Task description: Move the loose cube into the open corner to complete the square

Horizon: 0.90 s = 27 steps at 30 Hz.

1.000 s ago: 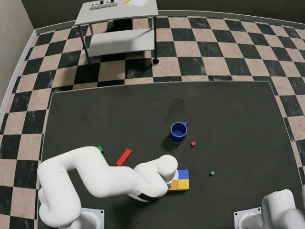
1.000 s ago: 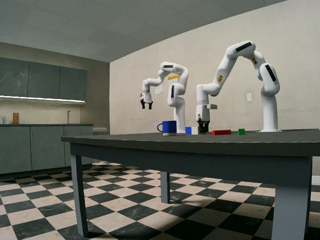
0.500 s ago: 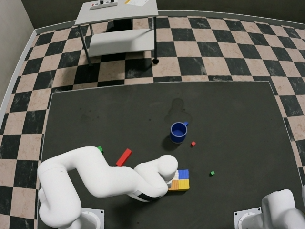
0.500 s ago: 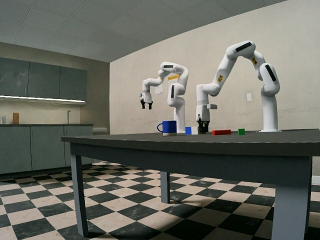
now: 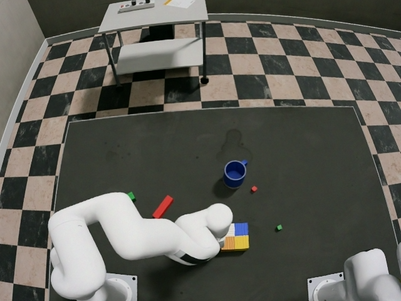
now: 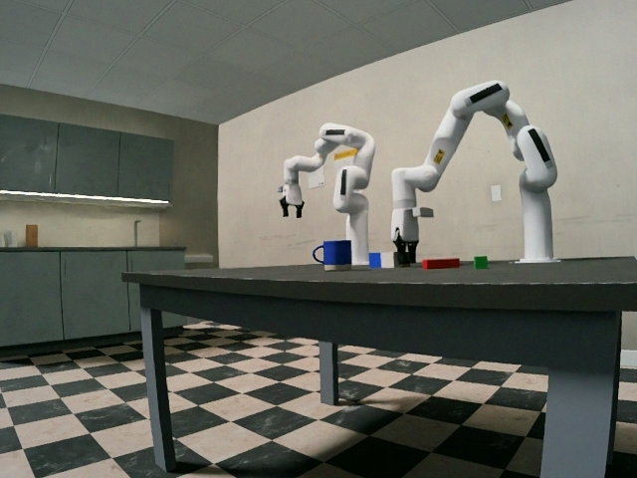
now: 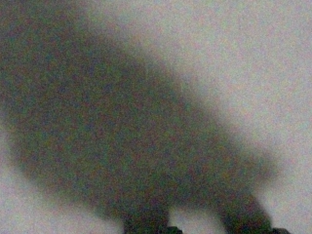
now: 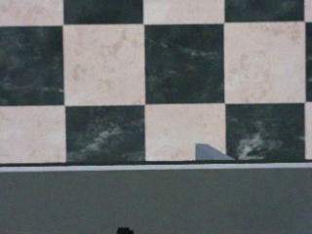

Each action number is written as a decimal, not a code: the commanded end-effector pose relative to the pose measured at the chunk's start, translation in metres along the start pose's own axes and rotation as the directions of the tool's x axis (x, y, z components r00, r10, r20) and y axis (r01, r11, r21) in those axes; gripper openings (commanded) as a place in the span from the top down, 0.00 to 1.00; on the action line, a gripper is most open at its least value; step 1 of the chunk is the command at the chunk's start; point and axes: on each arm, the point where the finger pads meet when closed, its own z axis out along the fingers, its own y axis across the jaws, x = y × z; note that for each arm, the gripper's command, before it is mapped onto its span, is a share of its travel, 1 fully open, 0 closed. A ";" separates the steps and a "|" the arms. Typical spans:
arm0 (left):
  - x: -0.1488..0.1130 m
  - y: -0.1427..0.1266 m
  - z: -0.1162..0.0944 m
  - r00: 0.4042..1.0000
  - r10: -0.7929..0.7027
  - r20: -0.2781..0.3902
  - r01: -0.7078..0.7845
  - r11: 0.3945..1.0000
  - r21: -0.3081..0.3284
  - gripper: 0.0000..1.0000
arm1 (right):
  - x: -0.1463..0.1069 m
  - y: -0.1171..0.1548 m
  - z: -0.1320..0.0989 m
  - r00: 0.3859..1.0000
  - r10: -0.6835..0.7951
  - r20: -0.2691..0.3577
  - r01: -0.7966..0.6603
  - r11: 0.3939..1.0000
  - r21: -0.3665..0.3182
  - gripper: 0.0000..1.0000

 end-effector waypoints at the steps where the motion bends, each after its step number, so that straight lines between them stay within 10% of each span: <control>1: 0.003 0.001 -0.001 1.000 0.000 0.003 0.000 1.000 -0.002 0.54 | 0.000 0.000 -0.001 1.000 0.000 -0.002 0.000 1.000 0.000 0.00; 27: 0.005 0.001 -0.013 1.000 0.000 0.003 0.000 1.000 -0.002 0.54 | 0.000 0.000 -0.001 1.000 0.000 -0.002 0.000 1.000 0.000 0.00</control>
